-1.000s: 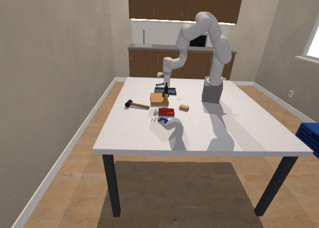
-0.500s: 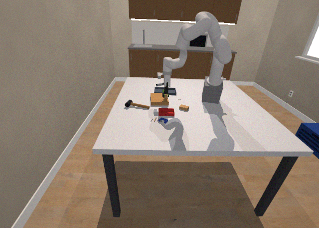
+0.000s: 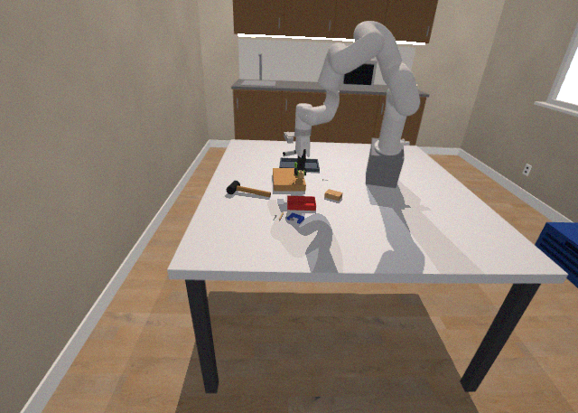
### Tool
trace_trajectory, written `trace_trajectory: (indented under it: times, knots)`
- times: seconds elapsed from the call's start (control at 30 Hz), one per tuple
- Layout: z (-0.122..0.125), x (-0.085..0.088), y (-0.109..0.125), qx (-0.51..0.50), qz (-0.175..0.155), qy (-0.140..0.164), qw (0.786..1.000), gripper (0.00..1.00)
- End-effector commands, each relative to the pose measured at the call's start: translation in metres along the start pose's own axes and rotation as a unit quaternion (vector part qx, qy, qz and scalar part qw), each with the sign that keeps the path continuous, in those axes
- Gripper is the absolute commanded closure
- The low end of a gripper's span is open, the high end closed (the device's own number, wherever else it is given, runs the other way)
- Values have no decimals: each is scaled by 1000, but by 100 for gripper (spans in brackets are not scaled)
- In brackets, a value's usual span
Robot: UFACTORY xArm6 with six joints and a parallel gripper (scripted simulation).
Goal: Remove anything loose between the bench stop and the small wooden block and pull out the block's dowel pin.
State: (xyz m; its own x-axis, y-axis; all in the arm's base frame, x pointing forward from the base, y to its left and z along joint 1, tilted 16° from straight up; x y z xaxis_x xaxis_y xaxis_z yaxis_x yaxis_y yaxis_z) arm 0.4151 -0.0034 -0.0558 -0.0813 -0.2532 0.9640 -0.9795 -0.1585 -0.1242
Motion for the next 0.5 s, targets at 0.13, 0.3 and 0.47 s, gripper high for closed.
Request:
trace_trajectory:
  times: [0.13,0.3,0.47]
  knots:
    - [0,1,-2,54,4,0,999,100]
    - [0,1,-2,69,4,0,998,100]
    - [0,1,-2,94,4,0,996,100]
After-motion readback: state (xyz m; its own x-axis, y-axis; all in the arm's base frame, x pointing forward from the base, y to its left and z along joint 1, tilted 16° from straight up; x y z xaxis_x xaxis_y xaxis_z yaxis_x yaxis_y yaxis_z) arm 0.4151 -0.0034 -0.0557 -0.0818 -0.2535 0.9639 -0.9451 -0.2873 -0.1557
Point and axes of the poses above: the point where the finger pads meet when closed, its own x axis back along the fingers, its own z axis across the jaws, y = z × x, the point moved 1 cm from there along x, back along the fingers, and after that the axes turned 2 degrees about x, right-handed, at the moved point
